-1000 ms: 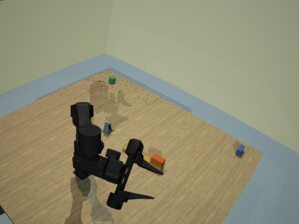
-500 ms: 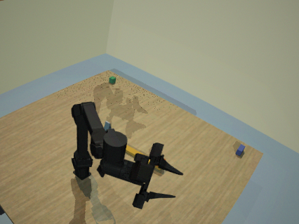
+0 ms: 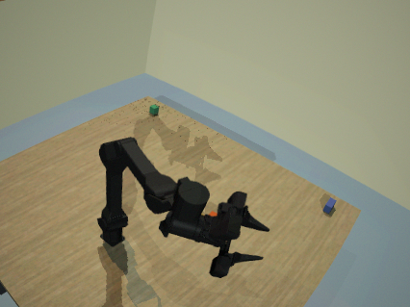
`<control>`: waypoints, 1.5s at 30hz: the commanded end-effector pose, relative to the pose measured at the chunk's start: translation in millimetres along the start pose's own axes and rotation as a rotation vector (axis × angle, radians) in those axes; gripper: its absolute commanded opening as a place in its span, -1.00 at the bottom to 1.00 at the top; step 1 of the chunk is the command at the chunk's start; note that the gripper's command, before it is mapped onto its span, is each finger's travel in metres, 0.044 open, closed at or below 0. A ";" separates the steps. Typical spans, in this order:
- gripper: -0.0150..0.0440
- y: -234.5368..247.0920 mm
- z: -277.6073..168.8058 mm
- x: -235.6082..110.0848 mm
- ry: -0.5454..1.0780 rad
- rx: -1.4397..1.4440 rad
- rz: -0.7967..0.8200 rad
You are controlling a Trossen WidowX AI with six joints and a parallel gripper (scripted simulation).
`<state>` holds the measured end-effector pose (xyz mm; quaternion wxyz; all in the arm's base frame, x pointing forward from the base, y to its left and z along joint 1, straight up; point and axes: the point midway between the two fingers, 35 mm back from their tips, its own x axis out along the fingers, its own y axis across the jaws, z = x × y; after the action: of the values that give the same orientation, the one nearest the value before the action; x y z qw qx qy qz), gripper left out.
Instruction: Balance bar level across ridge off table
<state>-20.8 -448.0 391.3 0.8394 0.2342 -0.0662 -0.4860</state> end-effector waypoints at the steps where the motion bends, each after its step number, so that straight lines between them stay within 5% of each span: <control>1: 0.58 12.7 -18.0 17.0 0.054 -0.061 0.013; 23: 0.58 89.5 -123.5 74.9 0.355 -0.465 0.151; 45: 0.58 170.1 -238.4 79.6 0.652 -0.994 0.430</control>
<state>220.8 -378.8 258.4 0.9094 -0.0331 0.3525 -0.2181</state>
